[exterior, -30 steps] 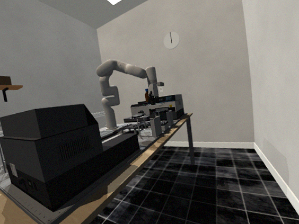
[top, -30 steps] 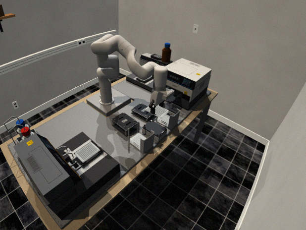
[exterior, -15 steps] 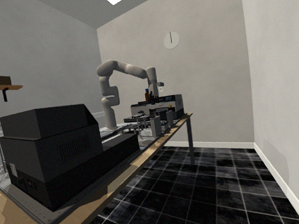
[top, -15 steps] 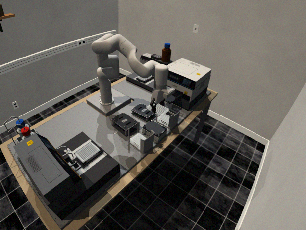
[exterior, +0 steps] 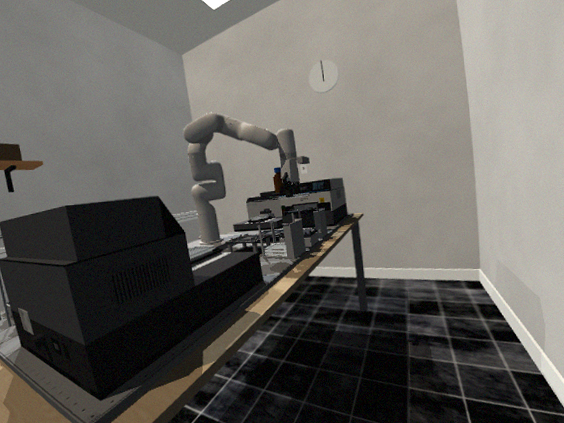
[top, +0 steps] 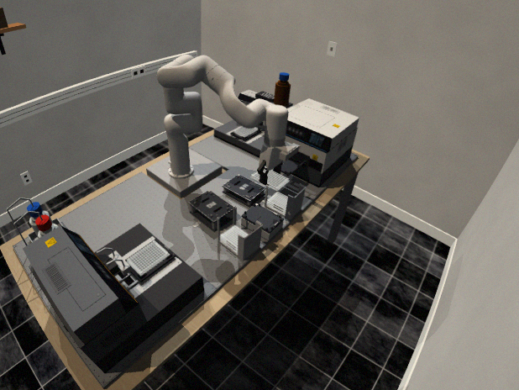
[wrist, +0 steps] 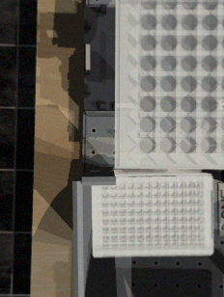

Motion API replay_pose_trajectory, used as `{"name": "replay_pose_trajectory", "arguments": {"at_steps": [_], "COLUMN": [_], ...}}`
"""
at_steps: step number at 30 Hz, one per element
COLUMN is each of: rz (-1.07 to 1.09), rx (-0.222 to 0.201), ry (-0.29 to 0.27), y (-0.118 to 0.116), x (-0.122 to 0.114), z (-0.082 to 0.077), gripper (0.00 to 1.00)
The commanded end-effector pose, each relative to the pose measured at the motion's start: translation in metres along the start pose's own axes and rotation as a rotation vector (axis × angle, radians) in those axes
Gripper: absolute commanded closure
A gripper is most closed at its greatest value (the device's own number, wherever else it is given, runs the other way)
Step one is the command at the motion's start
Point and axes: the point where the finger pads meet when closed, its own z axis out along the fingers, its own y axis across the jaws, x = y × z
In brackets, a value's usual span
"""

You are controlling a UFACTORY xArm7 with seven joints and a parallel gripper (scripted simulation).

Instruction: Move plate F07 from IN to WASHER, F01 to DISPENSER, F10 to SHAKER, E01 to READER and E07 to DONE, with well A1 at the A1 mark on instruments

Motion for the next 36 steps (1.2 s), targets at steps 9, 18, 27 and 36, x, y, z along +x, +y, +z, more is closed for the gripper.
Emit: {"name": "replay_pose_trajectory", "arguments": {"at_steps": [9, 18, 27, 36], "rz": [-0.001, 0.001, 0.001, 0.003], "rx": [0.000, 0.000, 0.000, 0.001], "ry": [0.004, 0.004, 0.004, 0.004], "y": [-0.039, -0.059, -0.087, -0.109], "x": [-0.013, -0.021, -0.031, -0.040], "z": [-0.002, -0.002, -0.002, -0.002], "gripper": [1.00, 1.00, 1.00, 1.00]}}
